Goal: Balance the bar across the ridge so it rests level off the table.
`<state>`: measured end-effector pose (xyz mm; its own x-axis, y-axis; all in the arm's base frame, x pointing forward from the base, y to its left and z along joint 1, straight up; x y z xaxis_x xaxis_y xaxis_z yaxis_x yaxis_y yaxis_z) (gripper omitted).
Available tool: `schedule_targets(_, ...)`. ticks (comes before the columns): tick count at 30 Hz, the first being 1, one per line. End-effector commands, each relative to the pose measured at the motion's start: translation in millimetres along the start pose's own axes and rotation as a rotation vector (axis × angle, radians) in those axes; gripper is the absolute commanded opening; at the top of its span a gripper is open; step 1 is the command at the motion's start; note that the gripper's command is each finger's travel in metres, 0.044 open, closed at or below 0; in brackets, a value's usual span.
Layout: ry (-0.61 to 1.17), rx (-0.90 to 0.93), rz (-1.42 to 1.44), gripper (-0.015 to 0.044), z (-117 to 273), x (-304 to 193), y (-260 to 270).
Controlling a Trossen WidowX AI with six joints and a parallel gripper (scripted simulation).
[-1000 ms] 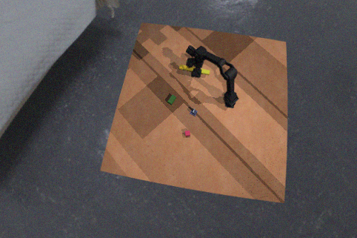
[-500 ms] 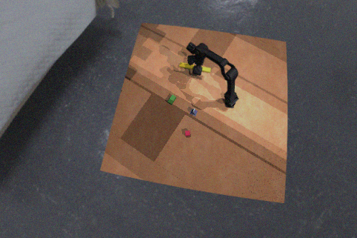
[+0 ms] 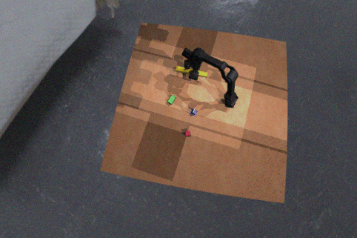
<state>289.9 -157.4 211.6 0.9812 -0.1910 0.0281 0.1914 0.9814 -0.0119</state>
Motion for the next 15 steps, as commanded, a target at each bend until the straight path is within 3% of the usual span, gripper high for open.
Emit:
schedule_targets(1, 0.004, 0.005, -0.011, 0.0000, 0, 0, 15)
schedule_targets(15, 0.004, 0.010, -0.040, 0.0000, 1, -2, 71)
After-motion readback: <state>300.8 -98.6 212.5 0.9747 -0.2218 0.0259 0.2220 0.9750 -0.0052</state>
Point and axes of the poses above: the point midway between the two fingers, 35 mm back from their tips, its own z axis back along the fingers, its own y axis across the jaws, x = y × z, the point moved 6 cm from there along z, back along the fingers, and after that the axes turned 6 degrees about -z, right-handed, at the moved point
